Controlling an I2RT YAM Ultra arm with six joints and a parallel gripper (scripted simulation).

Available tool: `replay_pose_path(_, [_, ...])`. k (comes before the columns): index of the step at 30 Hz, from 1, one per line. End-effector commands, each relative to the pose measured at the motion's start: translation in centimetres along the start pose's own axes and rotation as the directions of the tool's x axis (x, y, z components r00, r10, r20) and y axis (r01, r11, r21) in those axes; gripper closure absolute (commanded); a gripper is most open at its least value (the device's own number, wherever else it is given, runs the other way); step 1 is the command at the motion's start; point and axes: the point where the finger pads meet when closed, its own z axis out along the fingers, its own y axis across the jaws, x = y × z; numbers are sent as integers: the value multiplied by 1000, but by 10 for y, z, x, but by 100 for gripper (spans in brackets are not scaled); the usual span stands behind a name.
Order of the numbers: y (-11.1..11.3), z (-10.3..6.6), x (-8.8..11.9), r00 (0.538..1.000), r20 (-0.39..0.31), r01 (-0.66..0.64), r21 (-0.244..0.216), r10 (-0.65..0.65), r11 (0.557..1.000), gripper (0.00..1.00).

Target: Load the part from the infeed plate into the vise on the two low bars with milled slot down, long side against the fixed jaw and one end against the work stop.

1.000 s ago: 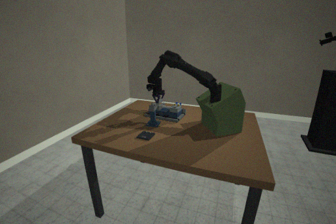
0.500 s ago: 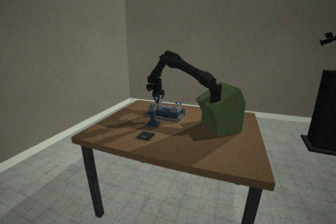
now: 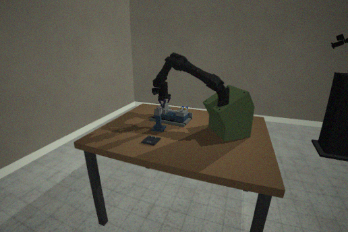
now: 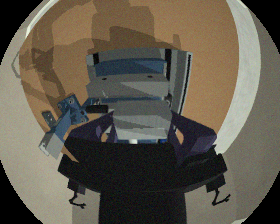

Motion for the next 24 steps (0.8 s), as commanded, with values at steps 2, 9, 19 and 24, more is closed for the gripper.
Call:
replay_pose_path(2, [-4, -20, -20, 997, 71, 9, 22, -11, 1000, 100])
replay_pose_path(9, [-7, -10, -14, 999, 52, -1, 19, 0, 1000, 100])
replay_pose_path(19, [-6, -3, -10, 999, 40, -3, 15, 2, 1000, 100])
replay_pose_path(24, [-5, -9, -13, 999, 55, 0, 20, -1, 1000, 100])
